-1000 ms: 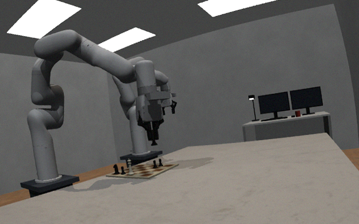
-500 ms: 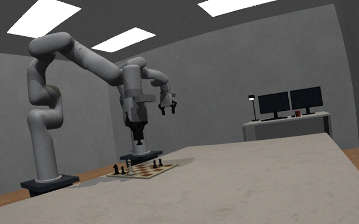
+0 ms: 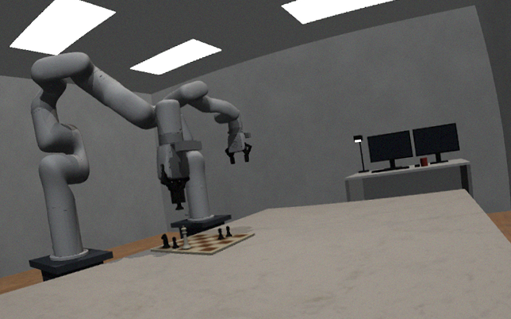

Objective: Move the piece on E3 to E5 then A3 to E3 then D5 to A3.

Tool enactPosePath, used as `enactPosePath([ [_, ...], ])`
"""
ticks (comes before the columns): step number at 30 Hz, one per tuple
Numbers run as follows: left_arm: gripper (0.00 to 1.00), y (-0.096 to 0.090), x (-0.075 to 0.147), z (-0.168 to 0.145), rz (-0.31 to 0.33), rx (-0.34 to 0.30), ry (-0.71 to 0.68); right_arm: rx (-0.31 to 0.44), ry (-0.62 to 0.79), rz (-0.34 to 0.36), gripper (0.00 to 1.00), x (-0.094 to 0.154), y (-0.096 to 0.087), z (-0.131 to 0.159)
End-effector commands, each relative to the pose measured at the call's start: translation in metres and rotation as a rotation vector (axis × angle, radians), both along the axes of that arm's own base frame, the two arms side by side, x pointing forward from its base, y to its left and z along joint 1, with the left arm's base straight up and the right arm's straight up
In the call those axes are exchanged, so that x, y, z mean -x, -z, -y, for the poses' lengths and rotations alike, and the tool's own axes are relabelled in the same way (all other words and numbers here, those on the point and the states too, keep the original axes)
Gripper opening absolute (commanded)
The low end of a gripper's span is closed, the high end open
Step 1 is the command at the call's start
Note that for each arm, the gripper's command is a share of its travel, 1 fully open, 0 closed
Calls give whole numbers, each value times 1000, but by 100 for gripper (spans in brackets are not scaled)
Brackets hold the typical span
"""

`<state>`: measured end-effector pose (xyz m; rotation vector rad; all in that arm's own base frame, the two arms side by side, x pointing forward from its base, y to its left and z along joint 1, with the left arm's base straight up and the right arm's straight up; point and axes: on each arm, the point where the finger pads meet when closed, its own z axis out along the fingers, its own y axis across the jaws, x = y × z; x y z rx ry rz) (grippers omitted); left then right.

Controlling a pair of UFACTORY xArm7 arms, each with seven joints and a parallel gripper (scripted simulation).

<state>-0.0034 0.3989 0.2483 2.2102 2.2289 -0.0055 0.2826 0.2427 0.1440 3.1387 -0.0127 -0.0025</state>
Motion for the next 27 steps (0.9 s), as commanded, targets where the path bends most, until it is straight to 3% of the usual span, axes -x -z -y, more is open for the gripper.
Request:
enactPosePath([
  [1, 100, -2, 0, -1, 1, -4, 0, -6, -5, 5, 0, 2, -2, 0],
  [9, 100, -2, 0, -1, 1, -4, 0, -6, -5, 5, 0, 2, 0, 0],
  [18, 100, -2, 0, -1, 1, -4, 0, -5, -6, 4, 0, 2, 19, 0],
  [27, 100, -2, 0, -1, 1, -4, 0, -4, -6, 4, 0, 3, 61, 0],
])
